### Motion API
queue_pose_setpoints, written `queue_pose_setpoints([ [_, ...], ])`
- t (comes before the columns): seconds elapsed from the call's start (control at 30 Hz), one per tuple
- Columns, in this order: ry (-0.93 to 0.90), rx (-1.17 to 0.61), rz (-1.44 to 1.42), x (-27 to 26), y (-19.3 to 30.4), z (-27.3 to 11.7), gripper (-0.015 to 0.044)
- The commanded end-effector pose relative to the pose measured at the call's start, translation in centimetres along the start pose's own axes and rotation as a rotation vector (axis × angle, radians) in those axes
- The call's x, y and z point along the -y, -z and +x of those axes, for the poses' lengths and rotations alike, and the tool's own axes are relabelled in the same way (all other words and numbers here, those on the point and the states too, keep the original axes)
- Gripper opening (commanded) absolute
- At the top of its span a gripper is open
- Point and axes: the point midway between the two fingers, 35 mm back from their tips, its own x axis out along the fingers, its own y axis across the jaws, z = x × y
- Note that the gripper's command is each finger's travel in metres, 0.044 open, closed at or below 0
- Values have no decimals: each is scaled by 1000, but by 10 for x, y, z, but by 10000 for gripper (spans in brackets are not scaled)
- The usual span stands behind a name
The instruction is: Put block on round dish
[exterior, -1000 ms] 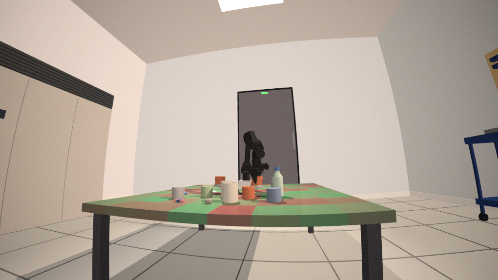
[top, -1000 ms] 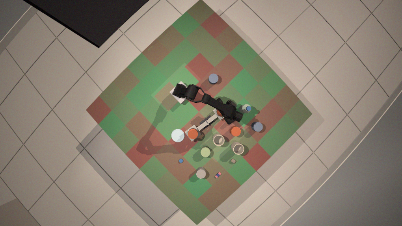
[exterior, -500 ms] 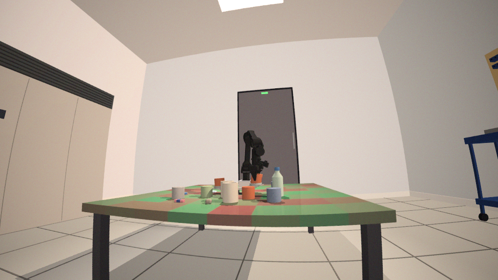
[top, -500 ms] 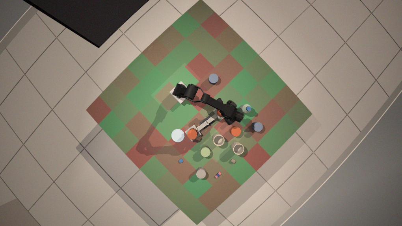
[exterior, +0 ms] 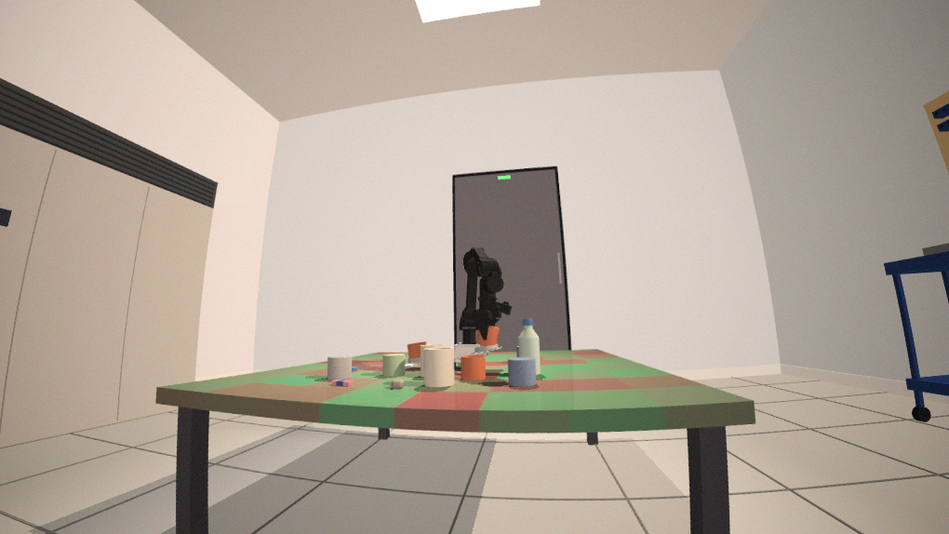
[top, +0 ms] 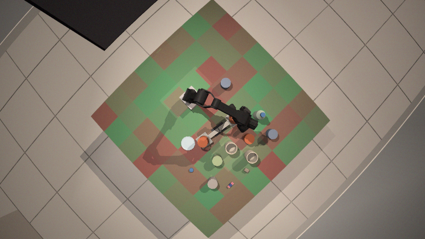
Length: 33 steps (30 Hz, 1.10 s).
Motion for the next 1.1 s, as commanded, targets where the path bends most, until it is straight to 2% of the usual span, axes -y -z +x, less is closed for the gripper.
queue_pose_setpoints([
  [0.0,26,37,-9,4,-8,-14,0],
  [1.07,26,36,-9,-1,-4,-55,0],
])
